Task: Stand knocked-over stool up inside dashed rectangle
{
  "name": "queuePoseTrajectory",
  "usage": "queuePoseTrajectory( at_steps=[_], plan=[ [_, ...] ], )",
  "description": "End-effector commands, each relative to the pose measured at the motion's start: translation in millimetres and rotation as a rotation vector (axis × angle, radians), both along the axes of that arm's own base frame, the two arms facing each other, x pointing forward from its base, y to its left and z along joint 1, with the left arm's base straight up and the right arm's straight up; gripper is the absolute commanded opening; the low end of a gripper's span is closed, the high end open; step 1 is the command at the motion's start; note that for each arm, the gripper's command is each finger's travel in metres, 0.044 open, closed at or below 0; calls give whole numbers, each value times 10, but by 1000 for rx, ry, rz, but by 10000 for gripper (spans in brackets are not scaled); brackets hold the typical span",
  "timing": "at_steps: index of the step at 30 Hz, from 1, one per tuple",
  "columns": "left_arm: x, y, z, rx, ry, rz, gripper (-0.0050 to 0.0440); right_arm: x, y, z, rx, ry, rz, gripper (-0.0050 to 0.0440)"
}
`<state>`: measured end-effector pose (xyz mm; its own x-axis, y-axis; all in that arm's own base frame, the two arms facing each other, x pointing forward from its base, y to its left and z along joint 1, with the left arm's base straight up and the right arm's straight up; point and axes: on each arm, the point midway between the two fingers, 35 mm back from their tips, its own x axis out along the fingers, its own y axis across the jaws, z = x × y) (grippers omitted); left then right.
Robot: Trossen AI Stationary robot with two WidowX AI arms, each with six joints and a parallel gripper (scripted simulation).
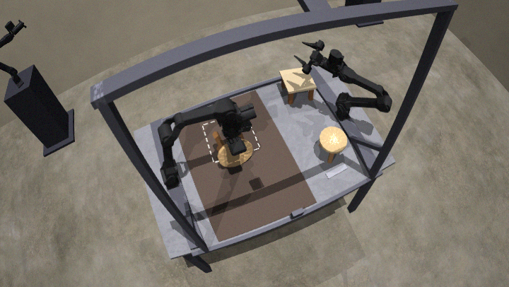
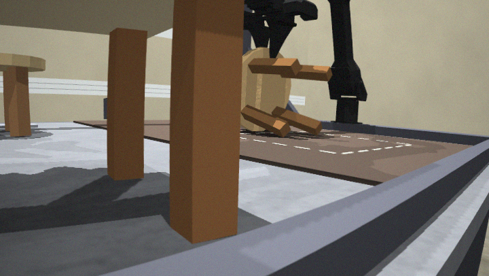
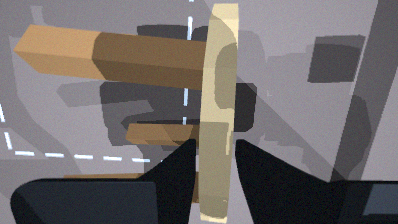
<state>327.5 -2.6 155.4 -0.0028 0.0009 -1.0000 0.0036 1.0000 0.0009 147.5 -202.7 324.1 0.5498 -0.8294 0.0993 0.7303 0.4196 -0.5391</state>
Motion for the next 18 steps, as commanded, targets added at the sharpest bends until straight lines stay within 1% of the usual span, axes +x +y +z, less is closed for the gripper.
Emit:
queuePoseTrajectory(
  at_steps=[1, 2, 3, 9, 18],
  plan=[
    [6, 6, 127, -1, -46, 4, 111, -10, 16, 70, -13, -11, 2, 400],
    [6, 6, 127, -1, -46, 4, 111, -10, 16, 70, -13, -11, 2, 400],
    [7, 8, 129, -1, -46, 4, 122, -10, 16, 70, -13, -11, 2, 400],
    [29, 130, 197, 1, -48, 2, 122, -10, 16, 70, -13, -11, 2, 400],
    [35, 221, 204, 6, -36, 3, 122, -10, 16, 70, -13, -11, 2, 400]
  ],
)
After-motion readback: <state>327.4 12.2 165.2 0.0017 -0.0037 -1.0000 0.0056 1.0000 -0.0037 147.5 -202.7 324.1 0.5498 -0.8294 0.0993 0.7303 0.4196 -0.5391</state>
